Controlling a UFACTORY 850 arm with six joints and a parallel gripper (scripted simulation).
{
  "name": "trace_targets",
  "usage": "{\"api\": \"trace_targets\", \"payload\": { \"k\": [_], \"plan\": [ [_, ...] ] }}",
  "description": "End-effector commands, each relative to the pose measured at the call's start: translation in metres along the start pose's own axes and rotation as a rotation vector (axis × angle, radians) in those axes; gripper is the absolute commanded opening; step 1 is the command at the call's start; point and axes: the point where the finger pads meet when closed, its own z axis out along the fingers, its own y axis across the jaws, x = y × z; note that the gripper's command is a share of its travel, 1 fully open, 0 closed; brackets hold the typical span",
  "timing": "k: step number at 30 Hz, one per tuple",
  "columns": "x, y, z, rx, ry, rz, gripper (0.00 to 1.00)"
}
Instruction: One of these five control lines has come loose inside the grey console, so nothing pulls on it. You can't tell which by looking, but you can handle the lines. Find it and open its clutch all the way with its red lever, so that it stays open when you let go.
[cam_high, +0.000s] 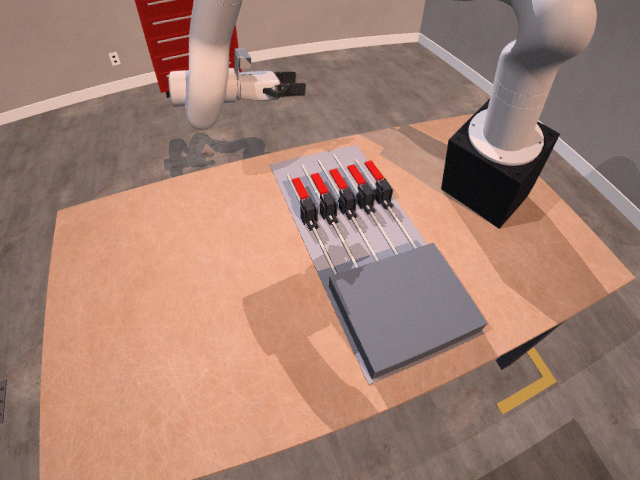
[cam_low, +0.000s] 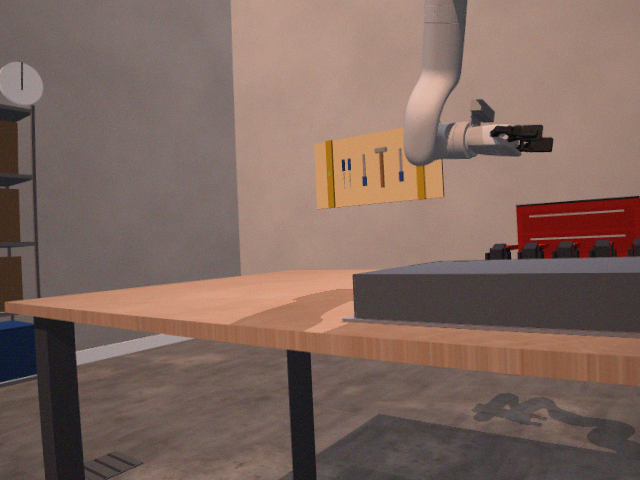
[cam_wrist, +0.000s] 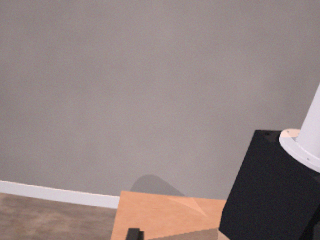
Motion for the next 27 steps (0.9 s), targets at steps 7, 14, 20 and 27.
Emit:
{"api": "trace_targets", "payload": {
  "k": [7, 14, 20, 27],
  "plan": [
    [0.0007, -0.0002, -0.0008, 0.000, -0.001, 0.001, 1.00],
    [0.0007, -0.0002, -0.0008, 0.000, -0.001, 0.001, 1.00],
    [0.0007, -0.0001, -0.0009, 0.001, -0.002, -0.001, 1.00],
    [-0.0006, 0.0038, -0.0043, 0.011, -0.019, -0.046, 1.00]
  ]
}}
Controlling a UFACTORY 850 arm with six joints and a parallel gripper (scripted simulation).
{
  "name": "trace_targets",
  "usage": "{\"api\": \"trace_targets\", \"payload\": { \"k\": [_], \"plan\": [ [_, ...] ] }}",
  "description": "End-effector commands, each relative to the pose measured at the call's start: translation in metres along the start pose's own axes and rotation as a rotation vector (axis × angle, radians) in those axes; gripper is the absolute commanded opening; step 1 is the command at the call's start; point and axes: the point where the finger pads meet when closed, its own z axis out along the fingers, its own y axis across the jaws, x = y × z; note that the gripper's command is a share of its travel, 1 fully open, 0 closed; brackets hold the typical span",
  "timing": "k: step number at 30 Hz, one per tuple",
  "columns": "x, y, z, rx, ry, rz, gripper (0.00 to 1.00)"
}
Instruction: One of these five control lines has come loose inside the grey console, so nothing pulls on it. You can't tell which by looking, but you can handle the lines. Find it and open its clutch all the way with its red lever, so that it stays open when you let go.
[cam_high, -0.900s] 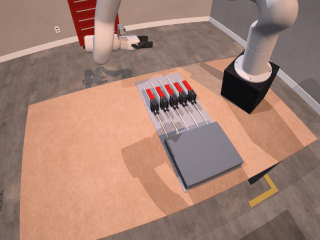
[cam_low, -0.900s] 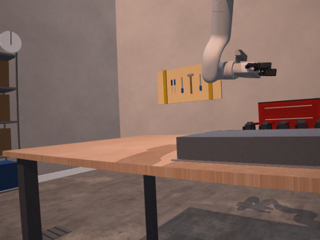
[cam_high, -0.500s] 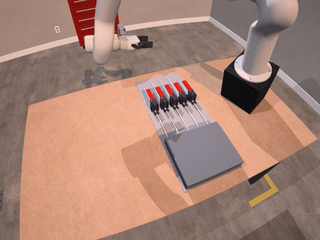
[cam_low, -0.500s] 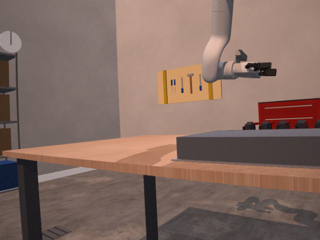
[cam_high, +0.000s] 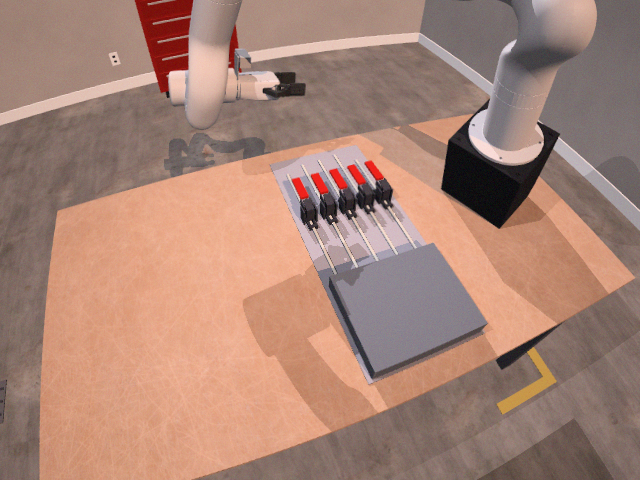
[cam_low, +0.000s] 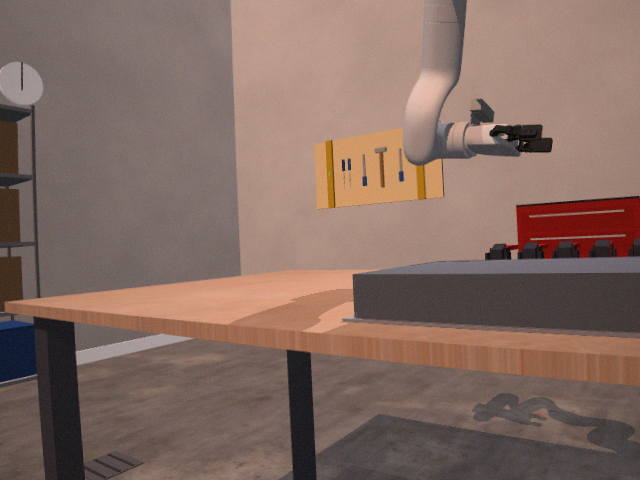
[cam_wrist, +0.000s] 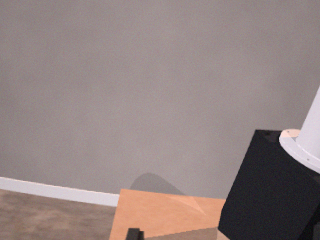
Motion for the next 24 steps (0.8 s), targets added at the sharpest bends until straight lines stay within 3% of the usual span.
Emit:
{"api": "trace_targets", "payload": {
  "k": [1, 8, 21, 24],
  "plan": [
    [-0.001, 0.004, -0.005, 0.011, -0.020, -0.048, 1.00],
    [-0.004, 0.014, -0.013, 0.039, -0.059, -0.160, 1.00],
    [-0.014, 0.050, -0.042, 0.163, -0.173, -0.545, 1.00],
    [-0.014, 0.050, -0.042, 0.163, -0.173, -0.545, 1.00]
  ]
}}
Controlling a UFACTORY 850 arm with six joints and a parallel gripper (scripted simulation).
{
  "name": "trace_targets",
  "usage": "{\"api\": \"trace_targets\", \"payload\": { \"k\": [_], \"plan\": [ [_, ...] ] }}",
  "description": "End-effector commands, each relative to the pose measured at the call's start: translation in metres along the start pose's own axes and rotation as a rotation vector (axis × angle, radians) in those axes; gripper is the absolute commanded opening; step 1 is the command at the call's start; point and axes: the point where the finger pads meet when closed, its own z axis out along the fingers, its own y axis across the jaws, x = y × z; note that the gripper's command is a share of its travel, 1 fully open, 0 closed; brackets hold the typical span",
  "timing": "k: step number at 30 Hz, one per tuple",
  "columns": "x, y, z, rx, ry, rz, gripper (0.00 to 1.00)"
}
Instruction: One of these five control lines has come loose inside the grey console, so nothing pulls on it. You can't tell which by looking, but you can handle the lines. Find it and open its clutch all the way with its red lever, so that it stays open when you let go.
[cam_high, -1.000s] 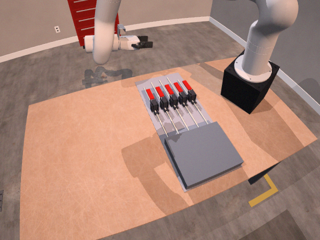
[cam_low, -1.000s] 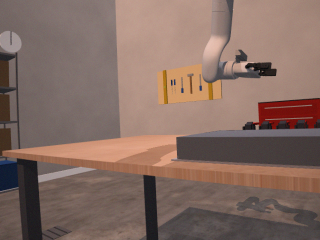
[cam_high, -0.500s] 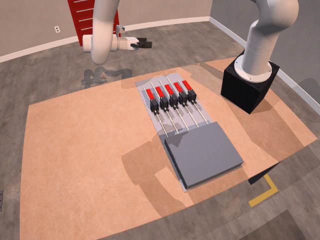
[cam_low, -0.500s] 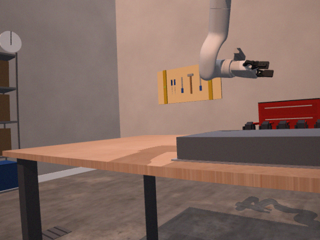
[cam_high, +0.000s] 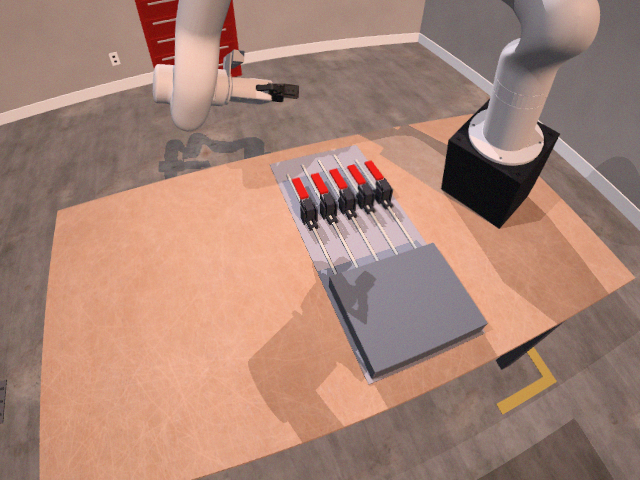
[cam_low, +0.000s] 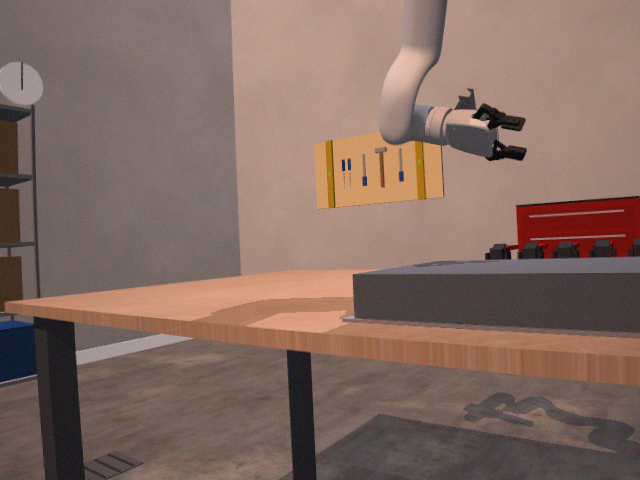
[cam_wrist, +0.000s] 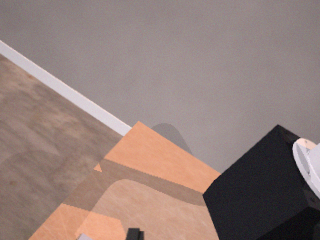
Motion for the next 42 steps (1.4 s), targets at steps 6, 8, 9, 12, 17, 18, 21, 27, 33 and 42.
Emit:
{"api": "trace_targets", "payload": {
  "k": [6, 8, 9, 12, 17, 18, 21, 27, 33, 42],
  "plan": [
    [-0.019, 0.017, -0.022, 0.101, -0.069, -0.276, 1.00],
    [-0.024, 0.022, -0.027, 0.128, -0.080, -0.342, 1.00],
    [-0.029, 0.027, -0.032, 0.156, -0.090, -0.410, 1.00],
    [-0.034, 0.032, -0.038, 0.186, -0.098, -0.481, 1.00],
    [-0.040, 0.038, -0.043, 0.218, -0.106, -0.554, 1.00],
    [-0.045, 0.044, -0.049, 0.252, -0.111, -0.628, 1.00],
    [-0.051, 0.050, -0.055, 0.288, -0.115, -0.705, 1.00],
    [-0.062, 0.064, -0.068, 0.364, -0.116, -0.863, 1.00],
    [-0.074, 0.079, -0.080, 0.448, -0.106, -1.026, 1.00],
    [-0.091, 0.103, -0.100, 0.584, -0.071, -1.275, 1.00]
  ]
}}
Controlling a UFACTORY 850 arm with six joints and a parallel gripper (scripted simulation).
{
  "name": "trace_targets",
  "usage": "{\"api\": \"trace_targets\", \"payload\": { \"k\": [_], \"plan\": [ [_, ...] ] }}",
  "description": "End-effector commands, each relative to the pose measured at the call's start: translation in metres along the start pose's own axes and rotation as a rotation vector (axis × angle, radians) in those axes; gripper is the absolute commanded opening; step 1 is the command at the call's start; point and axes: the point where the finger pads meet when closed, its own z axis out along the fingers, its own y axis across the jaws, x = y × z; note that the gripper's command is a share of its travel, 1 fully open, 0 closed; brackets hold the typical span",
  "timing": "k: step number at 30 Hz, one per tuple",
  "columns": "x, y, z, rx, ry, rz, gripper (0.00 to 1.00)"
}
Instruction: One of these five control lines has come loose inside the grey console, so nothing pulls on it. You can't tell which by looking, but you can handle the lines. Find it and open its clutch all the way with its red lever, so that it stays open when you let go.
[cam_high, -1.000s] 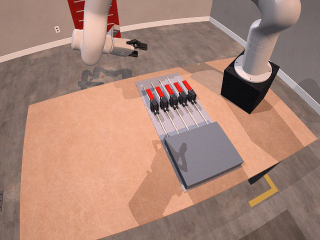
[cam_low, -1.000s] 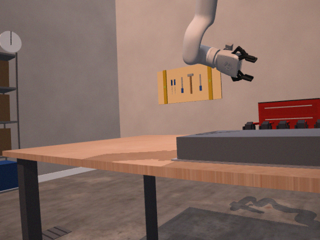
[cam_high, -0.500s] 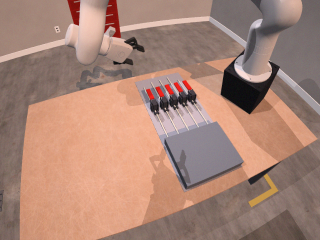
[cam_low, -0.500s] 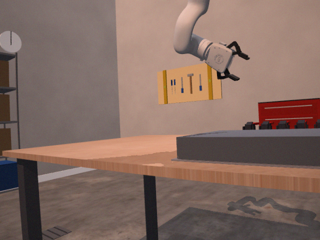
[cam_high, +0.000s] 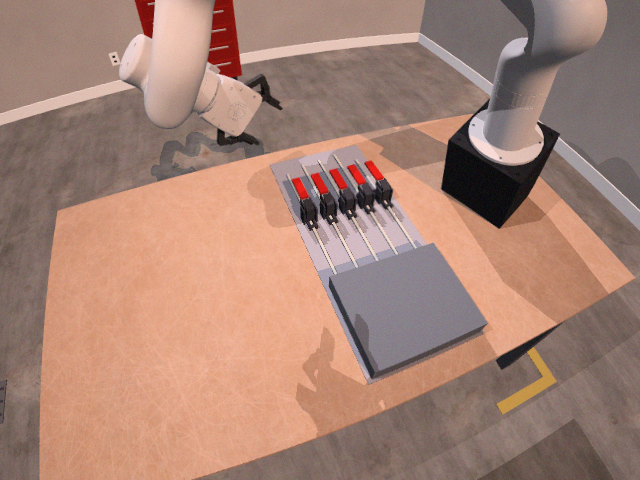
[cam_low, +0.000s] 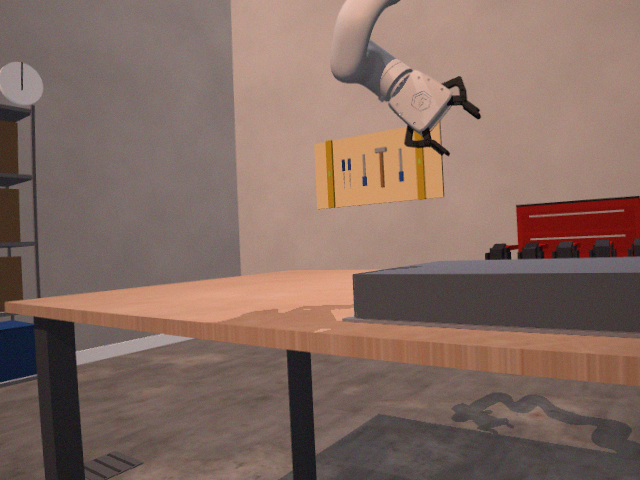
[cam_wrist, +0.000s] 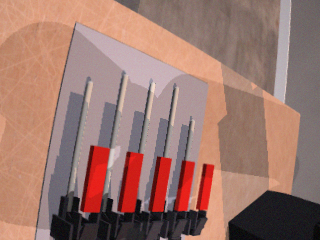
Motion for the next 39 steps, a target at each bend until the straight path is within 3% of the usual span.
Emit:
{"api": "trace_targets", "payload": {
  "k": [1, 2, 9, 16, 19, 23, 26, 30, 33, 37, 39],
  "plan": [
    [-0.016, -0.009, -0.014, 0.081, 0.016, -0.178, 1.00],
    [-0.026, -0.013, -0.021, 0.114, 0.033, -0.268, 1.00],
    [-0.035, -0.018, -0.029, 0.147, 0.054, -0.358, 1.00],
    [-0.064, -0.028, -0.051, 0.240, 0.130, -0.629, 1.00],
    [-0.064, -0.028, -0.051, 0.240, 0.130, -0.629, 1.00],
    [-0.084, -0.034, -0.066, 0.294, 0.195, -0.808, 1.00],
    [-0.084, -0.034, -0.066, 0.294, 0.195, -0.808, 1.00],
    [-0.104, -0.039, -0.081, 0.342, 0.269, -0.983, 1.00],
    [-0.104, -0.039, -0.081, 0.342, 0.269, -0.983, 1.00],
    [-0.125, -0.043, -0.095, 0.382, 0.352, -1.153, 1.00],
    [-0.125, -0.043, -0.095, 0.382, 0.352, -1.153, 1.00]
  ]
}}
